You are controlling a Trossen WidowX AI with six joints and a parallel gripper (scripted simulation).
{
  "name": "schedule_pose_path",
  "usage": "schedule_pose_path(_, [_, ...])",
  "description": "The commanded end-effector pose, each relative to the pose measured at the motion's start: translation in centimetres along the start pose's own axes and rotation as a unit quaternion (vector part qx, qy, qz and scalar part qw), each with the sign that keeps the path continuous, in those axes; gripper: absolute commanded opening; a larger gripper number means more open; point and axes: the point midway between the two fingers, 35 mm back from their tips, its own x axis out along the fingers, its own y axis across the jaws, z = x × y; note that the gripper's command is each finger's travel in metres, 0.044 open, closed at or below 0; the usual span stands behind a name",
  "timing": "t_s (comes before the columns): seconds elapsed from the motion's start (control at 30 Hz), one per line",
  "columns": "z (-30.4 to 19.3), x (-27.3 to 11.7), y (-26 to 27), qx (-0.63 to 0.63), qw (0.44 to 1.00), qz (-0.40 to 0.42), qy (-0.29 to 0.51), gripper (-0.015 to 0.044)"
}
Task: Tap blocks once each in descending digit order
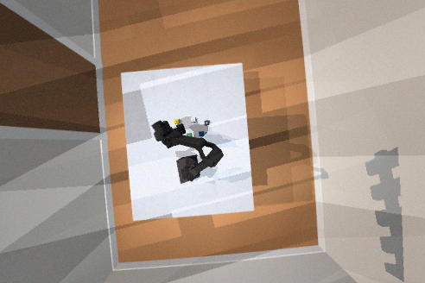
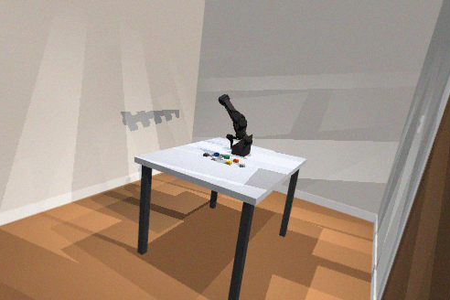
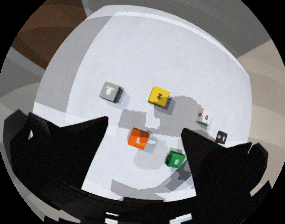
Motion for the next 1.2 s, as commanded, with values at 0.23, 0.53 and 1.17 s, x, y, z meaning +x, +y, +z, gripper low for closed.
schedule_pose_path(0.23, [-2.6, -3.3, -12.3, 0.075, 0.986, -0.012, 0.146, 0.0400])
schedule_pose_path(0.53, [-5.3, -5.6, -16.8, 0.101, 0.974, -0.016, 0.203, 0.0400])
schedule_pose_path(1.17, [-5.3, -5.6, -16.8, 0.101, 0.974, -0.016, 0.203, 0.0400])
